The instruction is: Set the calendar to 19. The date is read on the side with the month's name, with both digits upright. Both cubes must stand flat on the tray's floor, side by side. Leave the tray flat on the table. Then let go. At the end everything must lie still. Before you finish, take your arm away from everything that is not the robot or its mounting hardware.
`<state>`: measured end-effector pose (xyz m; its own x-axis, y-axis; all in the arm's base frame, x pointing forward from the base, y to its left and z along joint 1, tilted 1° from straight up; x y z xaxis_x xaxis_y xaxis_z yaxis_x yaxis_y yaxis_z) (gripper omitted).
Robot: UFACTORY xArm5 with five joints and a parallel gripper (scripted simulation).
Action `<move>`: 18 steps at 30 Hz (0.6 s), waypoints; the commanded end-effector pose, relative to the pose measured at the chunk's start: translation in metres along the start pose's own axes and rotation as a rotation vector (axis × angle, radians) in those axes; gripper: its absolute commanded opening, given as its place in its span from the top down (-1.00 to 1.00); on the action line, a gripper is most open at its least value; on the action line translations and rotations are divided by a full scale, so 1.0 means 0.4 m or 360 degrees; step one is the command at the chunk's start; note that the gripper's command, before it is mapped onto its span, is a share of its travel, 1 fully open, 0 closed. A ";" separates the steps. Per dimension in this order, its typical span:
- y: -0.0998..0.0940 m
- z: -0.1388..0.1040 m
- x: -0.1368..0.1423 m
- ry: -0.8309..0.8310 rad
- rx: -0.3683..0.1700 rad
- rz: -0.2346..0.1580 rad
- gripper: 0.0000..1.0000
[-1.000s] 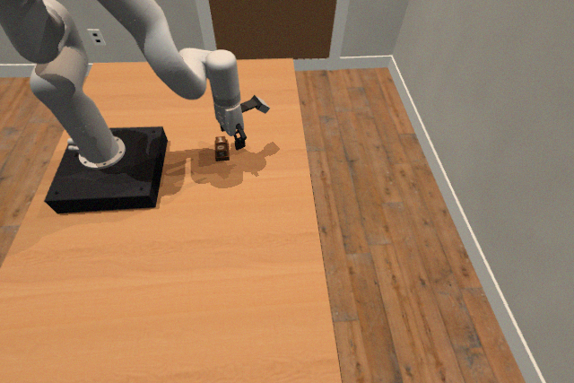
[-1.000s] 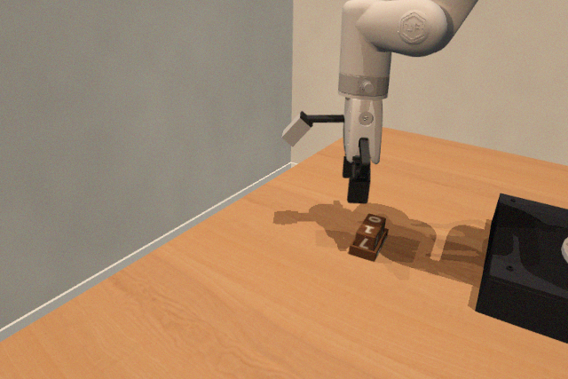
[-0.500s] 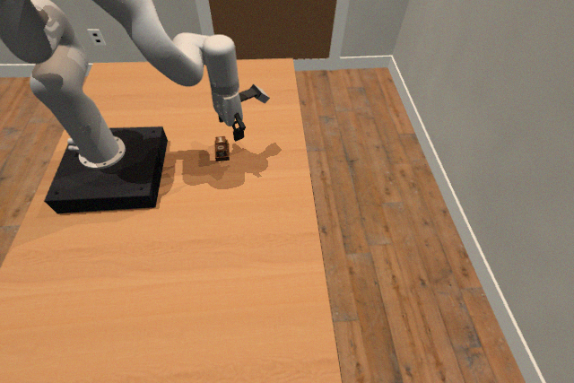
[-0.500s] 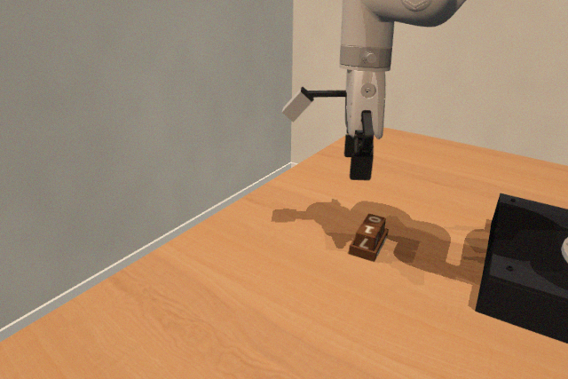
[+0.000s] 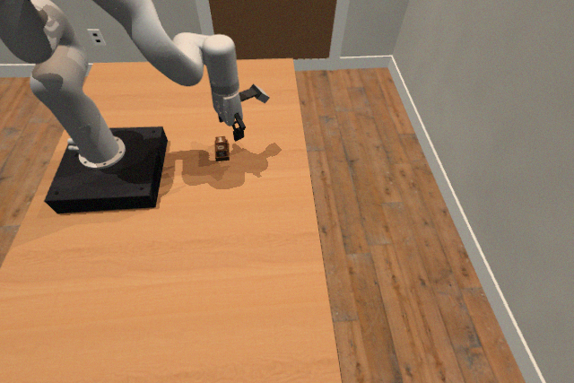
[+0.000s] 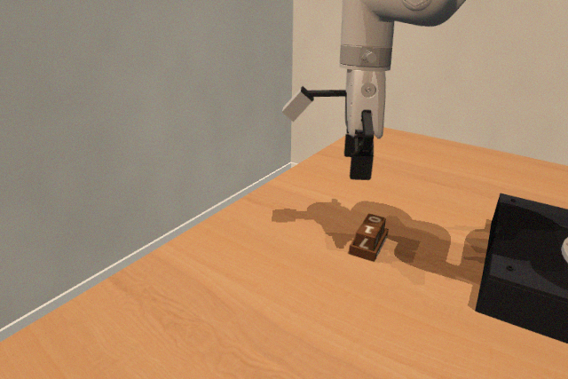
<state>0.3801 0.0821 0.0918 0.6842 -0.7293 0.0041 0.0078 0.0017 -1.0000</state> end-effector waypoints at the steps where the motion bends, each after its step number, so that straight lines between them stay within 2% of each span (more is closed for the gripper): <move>1: -0.003 0.002 0.001 -0.0021 0.0005 -0.0003 -1.00; 12: -0.002 -0.001 -0.001 -0.0244 0.0005 -0.0003 -1.00; 18: 0.000 -0.005 -0.004 -0.0574 0.0004 -0.0004 -1.00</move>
Point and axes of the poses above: the point where the finger pads meet when closed, its own y axis out along the fingers, its own x axis across the jaws, z = x × y, the point moved 2 cm from there along -y, back along the fingers, and after that the axes turned 4 degrees about -y, right-handed, at the moved point
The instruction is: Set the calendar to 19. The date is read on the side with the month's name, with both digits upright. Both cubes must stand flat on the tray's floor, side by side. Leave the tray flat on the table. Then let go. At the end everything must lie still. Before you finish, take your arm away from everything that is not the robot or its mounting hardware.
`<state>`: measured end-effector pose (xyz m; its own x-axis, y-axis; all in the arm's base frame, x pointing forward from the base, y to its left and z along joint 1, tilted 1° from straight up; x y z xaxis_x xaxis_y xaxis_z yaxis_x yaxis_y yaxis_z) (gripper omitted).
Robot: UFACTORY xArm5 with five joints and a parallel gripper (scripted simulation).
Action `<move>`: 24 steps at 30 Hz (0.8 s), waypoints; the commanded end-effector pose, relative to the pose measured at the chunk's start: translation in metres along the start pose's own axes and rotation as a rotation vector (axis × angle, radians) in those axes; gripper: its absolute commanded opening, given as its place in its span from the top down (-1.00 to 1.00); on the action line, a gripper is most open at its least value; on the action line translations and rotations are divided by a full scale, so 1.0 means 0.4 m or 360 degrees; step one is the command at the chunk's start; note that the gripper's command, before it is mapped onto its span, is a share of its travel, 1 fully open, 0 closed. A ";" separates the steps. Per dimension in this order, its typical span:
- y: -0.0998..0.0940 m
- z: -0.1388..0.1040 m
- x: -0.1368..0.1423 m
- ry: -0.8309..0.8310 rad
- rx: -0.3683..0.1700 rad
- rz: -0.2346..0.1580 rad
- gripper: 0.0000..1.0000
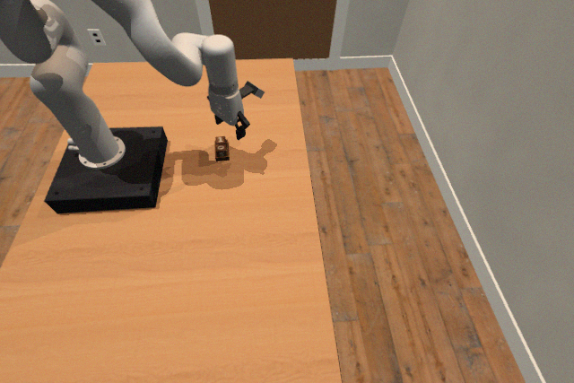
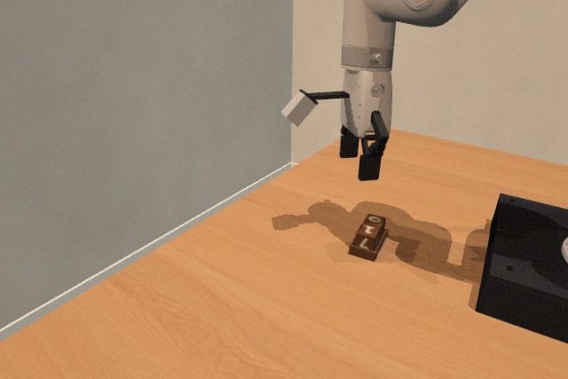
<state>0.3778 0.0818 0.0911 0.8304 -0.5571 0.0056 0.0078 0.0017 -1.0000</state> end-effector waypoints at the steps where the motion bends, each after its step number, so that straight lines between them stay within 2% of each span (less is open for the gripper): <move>1: -0.001 -0.001 -0.001 -0.0277 0.0004 -0.0004 -1.00; 9: 0.001 -0.005 -0.007 -0.0681 0.0003 -0.0005 -1.00; 12: 0.001 -0.005 -0.007 -0.0696 0.0003 -0.0005 -1.00; 14: 0.002 -0.008 -0.009 -0.0889 0.0003 -0.0005 -1.00; 24: 0.005 -0.013 -0.016 -0.1390 0.0002 -0.0006 -1.00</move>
Point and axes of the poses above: the point where the finger pads meet when closed, its own y axis out along the fingers, its own x axis across the jaws, z = x × y, the point moved 2 cm from there along -y, back along the fingers, and after that the axes turned 4 degrees about -y, right-handed, at the moved point
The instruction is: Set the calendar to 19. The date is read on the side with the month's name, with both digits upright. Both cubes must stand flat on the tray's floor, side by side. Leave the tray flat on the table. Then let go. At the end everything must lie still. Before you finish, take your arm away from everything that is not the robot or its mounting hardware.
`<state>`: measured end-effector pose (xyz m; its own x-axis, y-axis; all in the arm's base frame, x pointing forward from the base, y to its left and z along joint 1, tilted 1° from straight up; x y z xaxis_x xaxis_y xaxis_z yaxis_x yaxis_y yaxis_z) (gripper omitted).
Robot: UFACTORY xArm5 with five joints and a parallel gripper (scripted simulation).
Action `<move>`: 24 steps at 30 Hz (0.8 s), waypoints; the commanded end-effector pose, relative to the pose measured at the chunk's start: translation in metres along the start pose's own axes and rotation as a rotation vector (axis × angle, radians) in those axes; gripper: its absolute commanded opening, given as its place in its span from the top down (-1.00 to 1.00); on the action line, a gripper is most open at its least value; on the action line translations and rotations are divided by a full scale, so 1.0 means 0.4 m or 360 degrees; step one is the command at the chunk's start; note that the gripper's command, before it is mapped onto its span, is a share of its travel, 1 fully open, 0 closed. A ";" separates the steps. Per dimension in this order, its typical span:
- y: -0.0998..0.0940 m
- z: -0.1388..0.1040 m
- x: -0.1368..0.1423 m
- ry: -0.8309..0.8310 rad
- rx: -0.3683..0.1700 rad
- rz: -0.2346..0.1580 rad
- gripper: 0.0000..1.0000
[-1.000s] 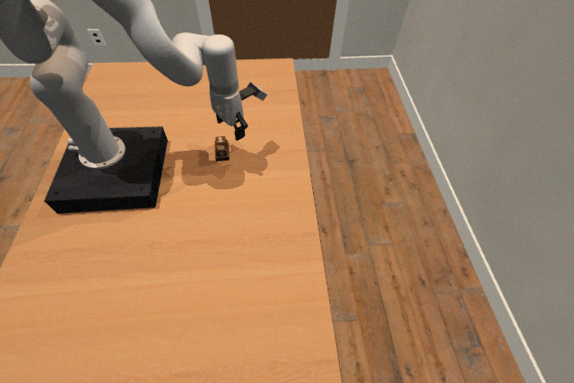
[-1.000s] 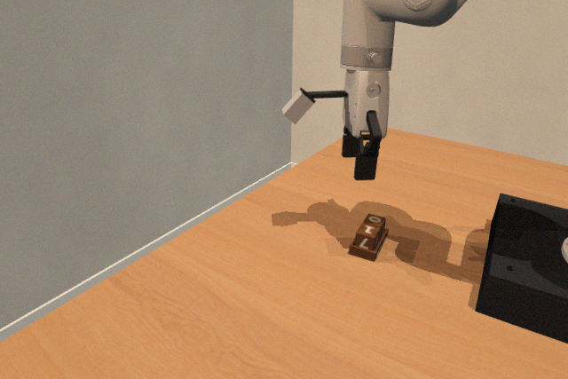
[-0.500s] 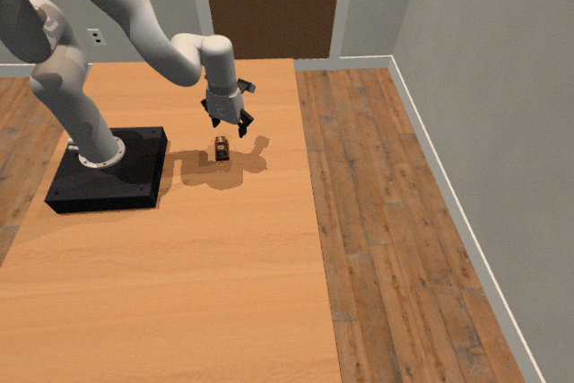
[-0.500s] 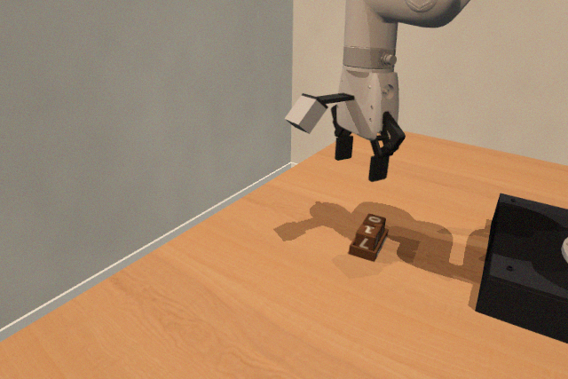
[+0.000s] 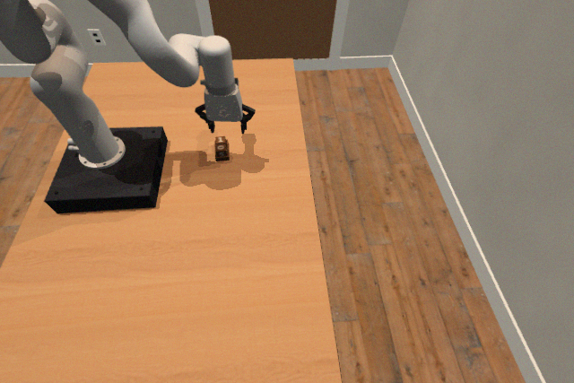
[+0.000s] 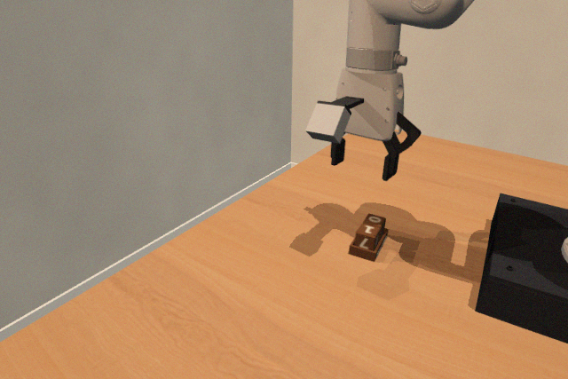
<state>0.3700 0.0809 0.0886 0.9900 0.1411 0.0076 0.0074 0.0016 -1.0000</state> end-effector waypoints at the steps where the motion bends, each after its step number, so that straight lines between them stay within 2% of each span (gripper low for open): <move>1: -0.001 0.000 -0.001 -0.0265 0.0000 -0.0007 -1.00; 4: -0.001 0.000 -0.002 -0.0328 0.0000 -0.0007 -1.00; 7: 0.000 0.000 -0.006 -0.0560 -0.0001 -0.0007 -1.00; 18: 0.003 0.001 -0.016 -0.1122 -0.0002 -0.0007 -1.00; 21: 0.003 0.001 -0.016 -0.1134 -0.0002 -0.0007 -1.00; 23: 0.004 0.001 -0.020 -0.1358 -0.0002 -0.0006 -1.00; 24: 0.005 0.001 -0.020 -0.1385 -0.0002 -0.0006 -1.00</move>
Point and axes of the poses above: the point where the finger pads meet when closed, its own y axis out along the fingers, its own x axis across the jaws, z = x × y, the point moved 2 cm from there along -y, back along the fingers, and after that the axes turned 4 degrees about -y, right-handed, at the moved point
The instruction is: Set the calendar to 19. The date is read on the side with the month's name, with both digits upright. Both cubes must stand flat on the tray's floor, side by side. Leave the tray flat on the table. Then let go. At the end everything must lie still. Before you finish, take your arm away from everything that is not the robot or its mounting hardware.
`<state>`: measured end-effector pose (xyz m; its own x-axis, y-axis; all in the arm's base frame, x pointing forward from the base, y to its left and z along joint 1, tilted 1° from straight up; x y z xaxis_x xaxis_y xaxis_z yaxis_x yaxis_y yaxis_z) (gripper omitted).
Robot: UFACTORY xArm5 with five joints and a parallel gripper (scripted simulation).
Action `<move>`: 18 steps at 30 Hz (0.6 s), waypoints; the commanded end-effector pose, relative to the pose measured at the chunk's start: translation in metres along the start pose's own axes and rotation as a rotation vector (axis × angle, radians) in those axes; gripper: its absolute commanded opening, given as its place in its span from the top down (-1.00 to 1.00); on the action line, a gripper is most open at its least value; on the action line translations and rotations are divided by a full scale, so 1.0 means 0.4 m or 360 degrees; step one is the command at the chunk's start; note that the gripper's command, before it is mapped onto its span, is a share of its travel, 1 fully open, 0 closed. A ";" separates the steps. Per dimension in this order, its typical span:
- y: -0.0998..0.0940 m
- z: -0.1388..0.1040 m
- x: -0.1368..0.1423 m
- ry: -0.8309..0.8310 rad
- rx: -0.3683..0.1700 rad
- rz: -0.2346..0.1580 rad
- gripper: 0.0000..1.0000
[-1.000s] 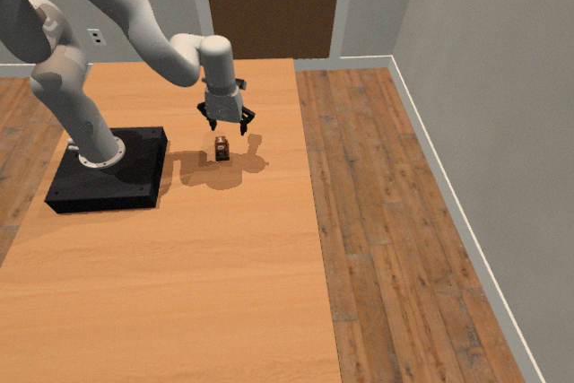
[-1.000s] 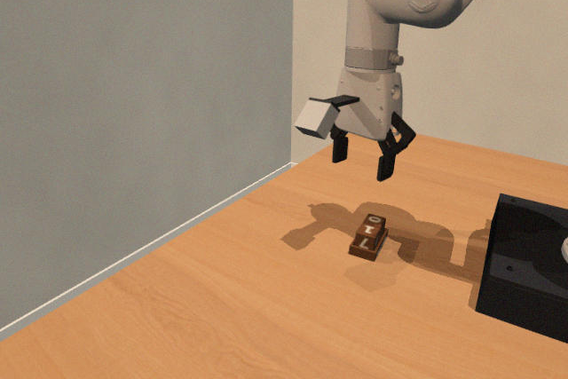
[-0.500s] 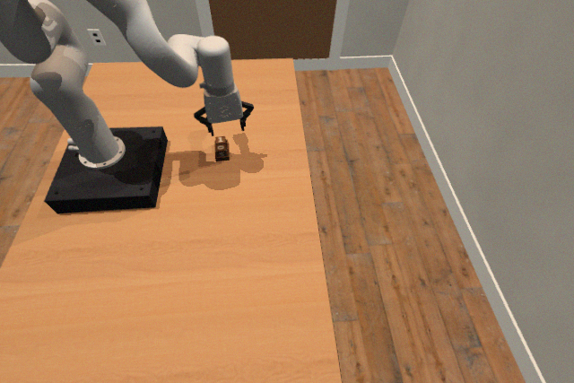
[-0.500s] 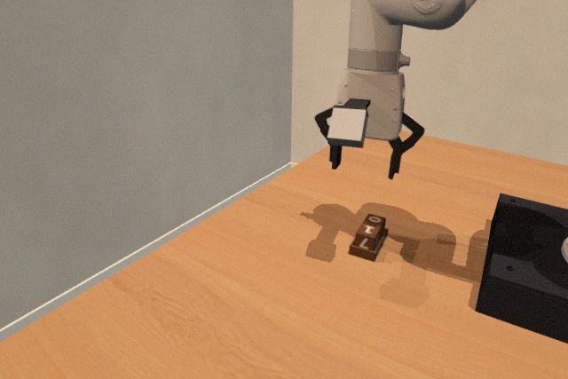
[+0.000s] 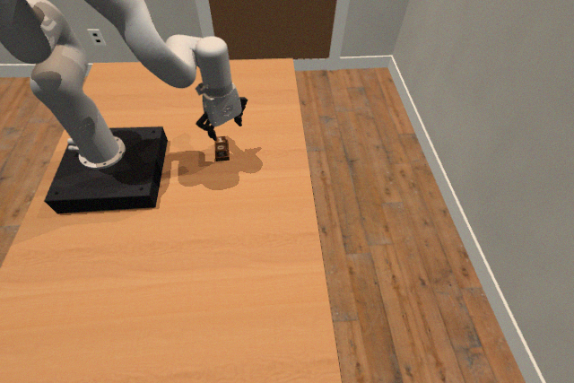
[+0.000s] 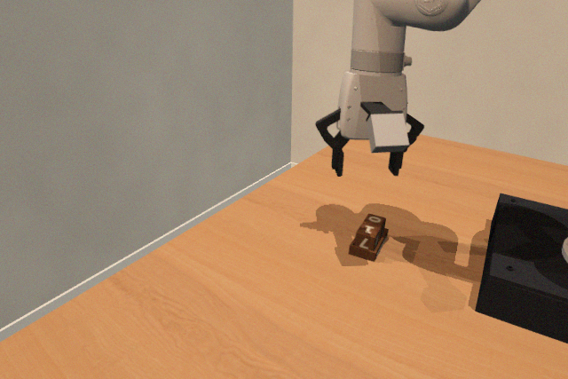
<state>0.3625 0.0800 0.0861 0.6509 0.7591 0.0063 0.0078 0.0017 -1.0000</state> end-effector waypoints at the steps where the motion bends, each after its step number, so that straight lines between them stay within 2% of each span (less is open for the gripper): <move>1: -0.001 0.001 -0.001 -0.0250 -0.0004 -0.0005 -1.00; 12: 0.002 0.008 -0.008 -0.0862 -0.0005 -0.0004 -1.00; 14: 0.002 0.008 -0.008 -0.0862 -0.0005 -0.0004 -1.00; 16: 0.003 0.010 -0.011 -0.1052 -0.0005 -0.0004 -1.00; 18: 0.004 0.011 -0.012 -0.1133 -0.0005 -0.0003 -1.00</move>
<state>0.3564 0.0793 0.0841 0.1392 0.9903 0.0028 0.0079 0.0017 -1.0000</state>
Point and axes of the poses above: the point where the finger pads meet when closed, its own y axis out along the fingers, its own x axis across the jaws, z = x × y, the point moved 2 cm from there along -y, back along the fingers, and after that the axes turned 4 degrees about -y, right-handed, at the moved point
